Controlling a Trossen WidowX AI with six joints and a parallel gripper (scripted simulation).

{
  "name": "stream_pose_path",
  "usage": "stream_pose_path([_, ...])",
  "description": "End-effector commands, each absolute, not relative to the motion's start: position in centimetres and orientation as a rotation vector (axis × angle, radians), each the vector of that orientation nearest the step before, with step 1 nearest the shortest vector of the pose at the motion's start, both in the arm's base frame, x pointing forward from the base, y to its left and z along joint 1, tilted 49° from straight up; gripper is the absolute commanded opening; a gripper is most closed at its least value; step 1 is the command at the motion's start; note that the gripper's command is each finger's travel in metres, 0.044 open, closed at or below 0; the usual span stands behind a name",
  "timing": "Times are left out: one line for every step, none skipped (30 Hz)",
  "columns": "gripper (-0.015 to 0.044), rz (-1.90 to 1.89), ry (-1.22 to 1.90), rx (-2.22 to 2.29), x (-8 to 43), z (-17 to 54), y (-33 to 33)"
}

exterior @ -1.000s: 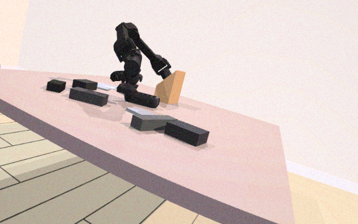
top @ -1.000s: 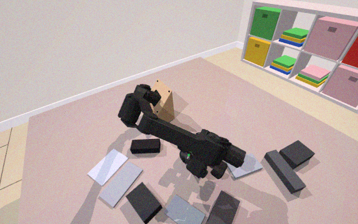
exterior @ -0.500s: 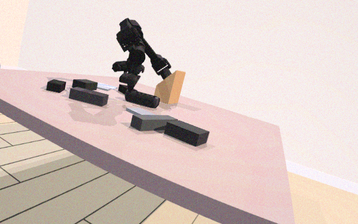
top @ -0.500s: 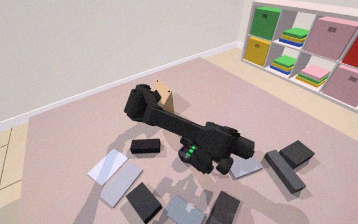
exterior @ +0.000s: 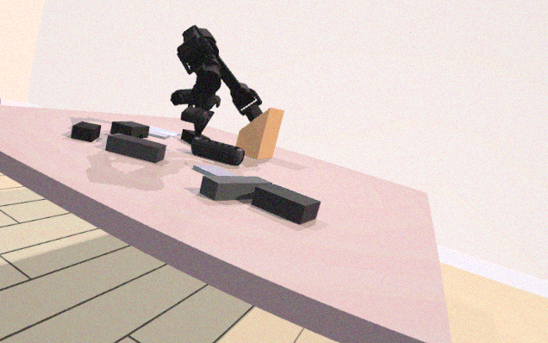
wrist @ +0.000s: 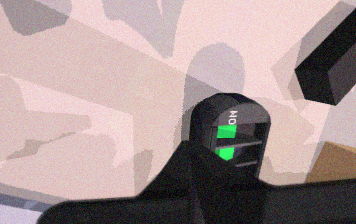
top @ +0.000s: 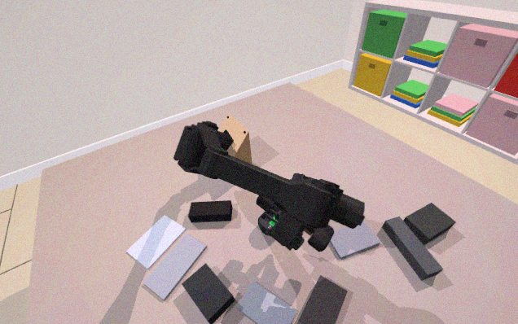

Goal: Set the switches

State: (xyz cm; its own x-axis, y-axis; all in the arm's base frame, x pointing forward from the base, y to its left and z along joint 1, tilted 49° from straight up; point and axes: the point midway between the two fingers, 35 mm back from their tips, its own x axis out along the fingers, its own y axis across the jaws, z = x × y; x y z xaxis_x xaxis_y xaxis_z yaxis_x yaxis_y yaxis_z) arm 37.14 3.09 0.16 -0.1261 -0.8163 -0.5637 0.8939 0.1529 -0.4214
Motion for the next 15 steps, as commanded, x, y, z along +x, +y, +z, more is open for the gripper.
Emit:
stream_pose_path([0.0000, -1.512, 0.815, 0.203, 36.96, 0.14, 2.98])
stream_pose_path([0.0000, -1.519, 0.809, 0.216, 36.94, 0.14, 2.97])
stream_pose_path([0.0000, -1.519, 0.809, 0.216, 36.94, 0.14, 2.97])
stream_pose_path([0.0000, -1.519, 0.809, 0.216, 36.94, 0.14, 2.97])
stream_pose_path([0.0000, -1.519, 0.809, 0.216, 36.94, 0.14, 2.97])
stream_pose_path([0.0000, -1.519, 0.809, 0.216, 36.94, 0.14, 2.97])
stream_pose_path([0.0000, -1.519, 0.809, 0.216, 36.94, 0.14, 2.97])
stream_pose_path([0.0000, -1.519, 0.809, 0.216, 36.94, 0.14, 2.97])
stream_pose_path([0.0000, -1.518, 0.809, 0.216, 36.92, 0.14, 2.96])
stream_pose_path([0.0000, -1.518, 0.809, 0.216, 36.92, 0.14, 2.96])
stream_pose_path([0.0000, -1.518, 0.809, 0.216, 36.92, 0.14, 2.96])
stream_pose_path([0.0000, -1.518, 0.809, 0.216, 36.92, 0.14, 2.96])
stream_pose_path([0.0000, -1.513, 0.808, 0.207, 37.04, 0.25, 2.94])
stream_pose_path([0.0000, -1.513, 0.808, 0.207, 37.04, 0.25, 2.94])
stream_pose_path([0.0026, -1.510, 0.810, 0.209, 37.00, 0.31, 2.95])
